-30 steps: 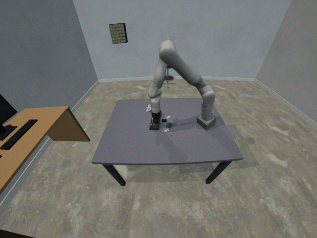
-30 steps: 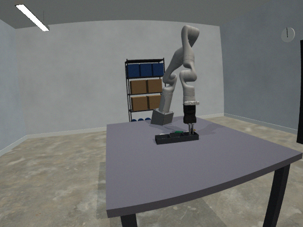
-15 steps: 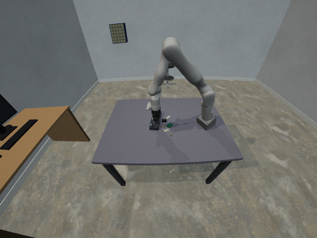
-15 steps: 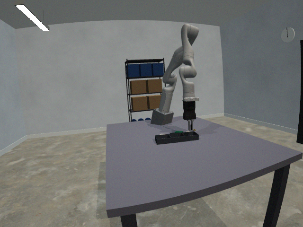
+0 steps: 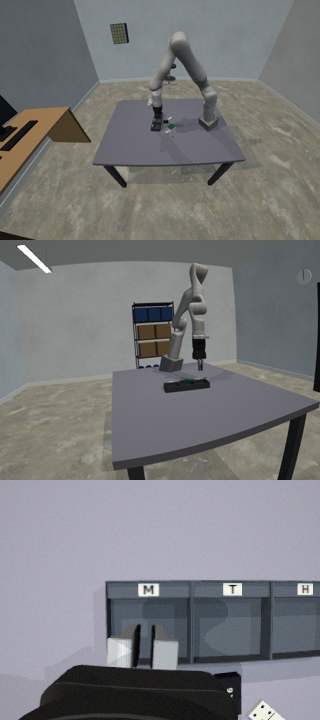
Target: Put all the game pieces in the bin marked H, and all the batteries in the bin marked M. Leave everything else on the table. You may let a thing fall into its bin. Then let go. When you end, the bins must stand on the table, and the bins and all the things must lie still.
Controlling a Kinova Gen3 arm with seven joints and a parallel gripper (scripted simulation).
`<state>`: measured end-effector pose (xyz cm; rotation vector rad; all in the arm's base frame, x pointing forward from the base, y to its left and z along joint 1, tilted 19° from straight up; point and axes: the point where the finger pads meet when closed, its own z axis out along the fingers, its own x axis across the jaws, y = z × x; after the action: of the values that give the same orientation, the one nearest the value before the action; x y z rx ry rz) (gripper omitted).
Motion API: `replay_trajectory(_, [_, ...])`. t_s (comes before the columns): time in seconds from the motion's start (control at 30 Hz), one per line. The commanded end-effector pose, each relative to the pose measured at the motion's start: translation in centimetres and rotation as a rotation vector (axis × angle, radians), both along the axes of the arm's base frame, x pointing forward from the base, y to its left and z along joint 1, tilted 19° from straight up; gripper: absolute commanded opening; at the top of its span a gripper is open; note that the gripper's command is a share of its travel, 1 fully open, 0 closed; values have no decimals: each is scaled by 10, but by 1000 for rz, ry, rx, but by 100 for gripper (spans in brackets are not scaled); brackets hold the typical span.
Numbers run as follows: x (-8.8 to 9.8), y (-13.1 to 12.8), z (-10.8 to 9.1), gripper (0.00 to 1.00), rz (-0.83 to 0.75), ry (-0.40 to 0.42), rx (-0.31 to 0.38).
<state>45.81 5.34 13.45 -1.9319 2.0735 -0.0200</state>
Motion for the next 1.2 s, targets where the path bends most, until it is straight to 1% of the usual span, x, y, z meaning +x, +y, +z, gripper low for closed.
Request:
replay_trajectory(0.0, [1,1,28,31,6,-26,4])
replay_trajectory(0.33, [-20,-15,105,31,6,-26,5])
replay_trajectory(0.7, [-20,-15,105,31,6,-26,4])
replay_trajectory(0.73, [-24,-13,98,79,54,-36,-8])
replay_trajectory(1.0, [-55,10,43,79,434,-115,-105])
replay_trajectory(1.07, [-55,10,43,79,434,-115,-105])
replay_trajectory(1.17, [-66,18,23,79,576,-144,-141])
